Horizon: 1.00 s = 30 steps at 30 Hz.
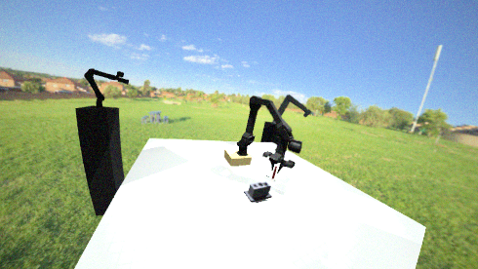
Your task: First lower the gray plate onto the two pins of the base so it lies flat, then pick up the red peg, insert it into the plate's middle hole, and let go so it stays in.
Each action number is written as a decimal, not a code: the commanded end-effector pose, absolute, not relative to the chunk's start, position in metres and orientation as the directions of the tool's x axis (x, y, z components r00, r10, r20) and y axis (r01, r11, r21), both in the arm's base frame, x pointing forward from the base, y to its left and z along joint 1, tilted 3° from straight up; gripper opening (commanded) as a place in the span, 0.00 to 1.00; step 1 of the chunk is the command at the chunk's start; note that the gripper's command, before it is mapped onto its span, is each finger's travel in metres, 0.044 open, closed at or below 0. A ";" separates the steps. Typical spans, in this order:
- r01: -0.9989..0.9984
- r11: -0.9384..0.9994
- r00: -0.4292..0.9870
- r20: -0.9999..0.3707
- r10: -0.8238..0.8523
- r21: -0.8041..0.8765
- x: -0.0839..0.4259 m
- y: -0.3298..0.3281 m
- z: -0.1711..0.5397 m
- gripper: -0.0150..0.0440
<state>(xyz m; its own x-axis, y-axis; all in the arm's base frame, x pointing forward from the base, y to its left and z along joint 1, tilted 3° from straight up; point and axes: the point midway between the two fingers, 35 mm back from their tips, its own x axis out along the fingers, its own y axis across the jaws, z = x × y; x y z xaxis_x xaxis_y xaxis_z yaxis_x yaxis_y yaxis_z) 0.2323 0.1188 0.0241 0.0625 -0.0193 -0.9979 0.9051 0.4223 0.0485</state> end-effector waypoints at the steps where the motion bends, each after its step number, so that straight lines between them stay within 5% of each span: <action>1: 0.904 0.426 0.062 -0.998 -0.024 0.046 0.232 0.118 0.023 0.38; 9: 0.904 0.426 0.062 -0.998 -0.024 0.046 0.232 0.118 0.023 0.25; 30: 0.904 0.425 0.063 -0.998 -0.024 0.047 0.234 0.122 0.076 0.25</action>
<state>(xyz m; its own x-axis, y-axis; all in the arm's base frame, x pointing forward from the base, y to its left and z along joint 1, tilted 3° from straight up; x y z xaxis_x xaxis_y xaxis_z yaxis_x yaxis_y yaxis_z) 0.2324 0.1213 0.0662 0.0539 -0.0237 -0.9983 0.9026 0.4287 0.0386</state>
